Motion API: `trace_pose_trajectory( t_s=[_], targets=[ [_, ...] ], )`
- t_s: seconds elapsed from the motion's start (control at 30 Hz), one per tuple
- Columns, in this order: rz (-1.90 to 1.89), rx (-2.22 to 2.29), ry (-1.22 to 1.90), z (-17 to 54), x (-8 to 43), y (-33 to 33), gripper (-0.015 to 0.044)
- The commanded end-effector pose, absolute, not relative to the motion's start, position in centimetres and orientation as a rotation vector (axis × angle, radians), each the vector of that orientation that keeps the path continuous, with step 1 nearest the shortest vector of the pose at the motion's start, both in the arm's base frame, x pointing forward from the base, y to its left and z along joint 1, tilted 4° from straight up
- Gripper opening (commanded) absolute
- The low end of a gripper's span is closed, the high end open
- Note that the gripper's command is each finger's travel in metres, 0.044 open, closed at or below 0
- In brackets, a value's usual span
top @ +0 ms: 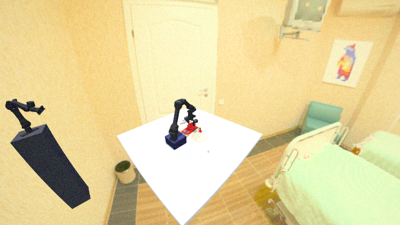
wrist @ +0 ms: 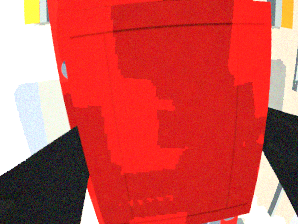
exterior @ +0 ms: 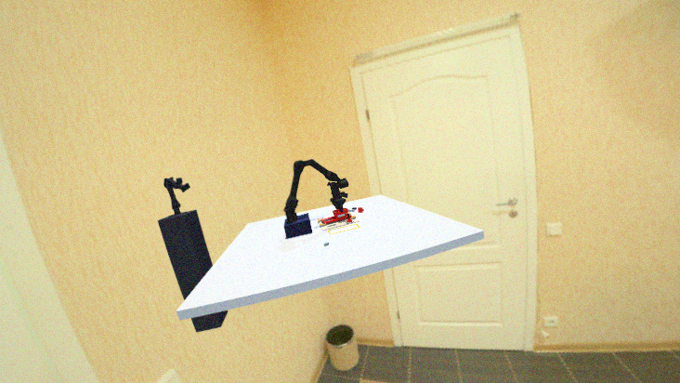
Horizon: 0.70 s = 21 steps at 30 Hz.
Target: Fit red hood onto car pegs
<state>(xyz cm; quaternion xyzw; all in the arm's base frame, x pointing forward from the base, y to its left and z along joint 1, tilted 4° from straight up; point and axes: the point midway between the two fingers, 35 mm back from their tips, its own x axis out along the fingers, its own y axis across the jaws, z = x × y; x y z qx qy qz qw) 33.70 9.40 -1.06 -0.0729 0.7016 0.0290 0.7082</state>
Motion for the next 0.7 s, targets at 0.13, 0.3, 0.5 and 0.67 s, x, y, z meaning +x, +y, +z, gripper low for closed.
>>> trace_pose_trajectory(
  t_s=[0.13, 0.3, 0.5, 0.67],
  targets=[
    [0.067, -0.169, 1.557, -1.51, 33.72, 9.33, 0.0],
    [0.067, -0.169, 1.557, -1.75, 33.72, 9.32, 0.0],
    [0.067, -0.169, 1.557, -2.04, 33.72, 9.29, 0.0],
    [0.067, -0.169, 1.557, -2.28, 33.71, 9.28, 0.0]
  ],
)
